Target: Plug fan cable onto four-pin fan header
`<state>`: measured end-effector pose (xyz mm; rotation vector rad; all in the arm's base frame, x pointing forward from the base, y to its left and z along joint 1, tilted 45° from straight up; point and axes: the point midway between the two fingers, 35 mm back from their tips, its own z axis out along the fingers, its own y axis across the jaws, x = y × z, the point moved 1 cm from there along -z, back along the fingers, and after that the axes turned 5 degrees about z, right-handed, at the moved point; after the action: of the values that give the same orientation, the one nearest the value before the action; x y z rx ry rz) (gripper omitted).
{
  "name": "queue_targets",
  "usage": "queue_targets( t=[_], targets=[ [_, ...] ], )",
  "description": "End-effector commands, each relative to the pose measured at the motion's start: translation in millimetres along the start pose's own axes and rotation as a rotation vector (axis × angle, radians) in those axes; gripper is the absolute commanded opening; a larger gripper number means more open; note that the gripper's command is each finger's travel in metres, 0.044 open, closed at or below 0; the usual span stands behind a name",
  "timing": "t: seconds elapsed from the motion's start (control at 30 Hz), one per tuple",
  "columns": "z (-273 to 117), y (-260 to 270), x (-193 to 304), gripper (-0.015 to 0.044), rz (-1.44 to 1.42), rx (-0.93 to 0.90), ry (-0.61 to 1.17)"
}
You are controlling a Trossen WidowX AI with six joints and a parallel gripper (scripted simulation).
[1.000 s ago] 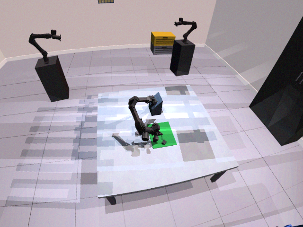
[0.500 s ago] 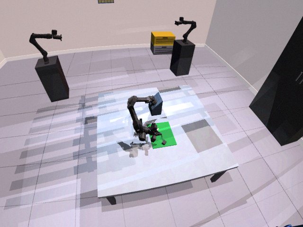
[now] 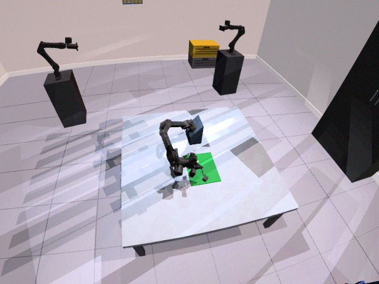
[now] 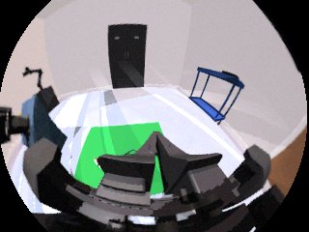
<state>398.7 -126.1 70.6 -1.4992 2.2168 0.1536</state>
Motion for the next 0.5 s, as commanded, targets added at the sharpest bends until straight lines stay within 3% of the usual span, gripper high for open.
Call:
queue_targets(
  t=[0.0, 0.47],
  targets=[
    [-1.0, 0.1, -0.7, 0.0000, 0.004, 0.000, 0.000],
    [-0.5, 1.2, 2.1, 0.0000, 0.001, 0.000, 0.001]
  ],
)
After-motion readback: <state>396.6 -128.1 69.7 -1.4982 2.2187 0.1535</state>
